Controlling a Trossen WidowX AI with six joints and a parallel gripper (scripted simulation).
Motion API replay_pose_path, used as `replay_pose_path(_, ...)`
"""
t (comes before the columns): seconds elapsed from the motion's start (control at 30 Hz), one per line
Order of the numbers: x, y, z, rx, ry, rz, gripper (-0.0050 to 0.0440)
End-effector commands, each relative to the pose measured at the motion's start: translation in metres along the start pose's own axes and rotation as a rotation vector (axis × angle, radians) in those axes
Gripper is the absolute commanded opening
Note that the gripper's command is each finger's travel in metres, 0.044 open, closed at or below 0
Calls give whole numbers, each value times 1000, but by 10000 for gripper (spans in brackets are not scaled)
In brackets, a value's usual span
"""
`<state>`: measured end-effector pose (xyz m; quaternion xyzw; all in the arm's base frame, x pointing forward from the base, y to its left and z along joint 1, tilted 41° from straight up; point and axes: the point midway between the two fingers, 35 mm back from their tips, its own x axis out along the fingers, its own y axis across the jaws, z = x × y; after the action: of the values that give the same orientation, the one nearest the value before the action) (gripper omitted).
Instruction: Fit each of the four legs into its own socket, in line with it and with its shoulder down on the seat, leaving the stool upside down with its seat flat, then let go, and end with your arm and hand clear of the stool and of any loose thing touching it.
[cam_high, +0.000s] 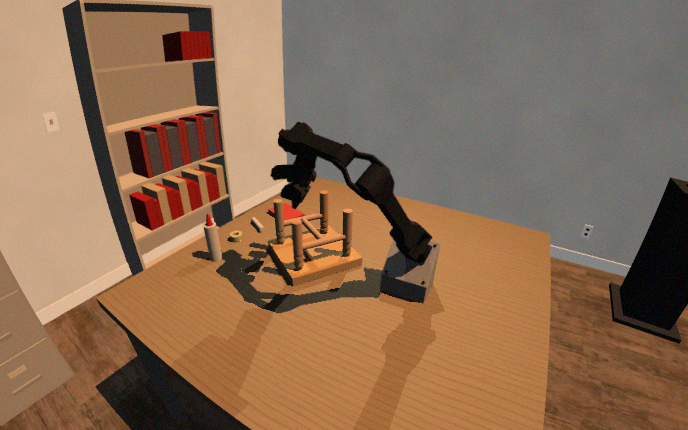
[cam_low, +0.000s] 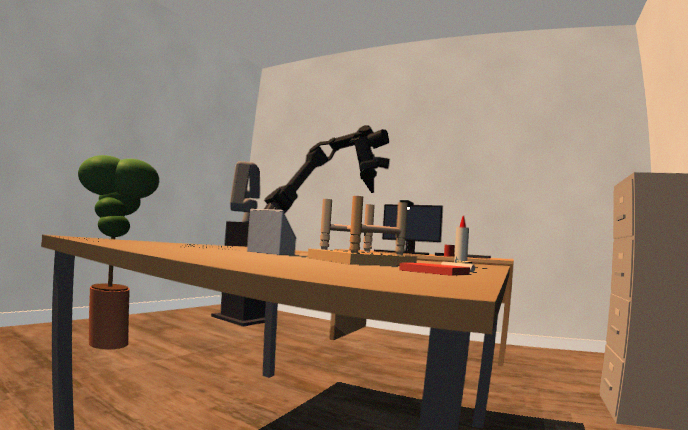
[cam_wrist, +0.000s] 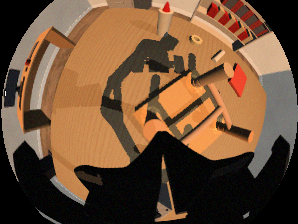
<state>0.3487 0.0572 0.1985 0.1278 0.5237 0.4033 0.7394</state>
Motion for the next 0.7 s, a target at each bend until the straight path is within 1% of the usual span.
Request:
replay_pose_path(0.0,1,4,-7,-4,4,9,0)
replay_pose_path(0.23,2,4,-8,-4,4,9,0)
replay_pose_path(0.43,24,5,-15,-4,3,10,0)
replay_pose_path(0.67,30,5,-16,-4,4,9,0)
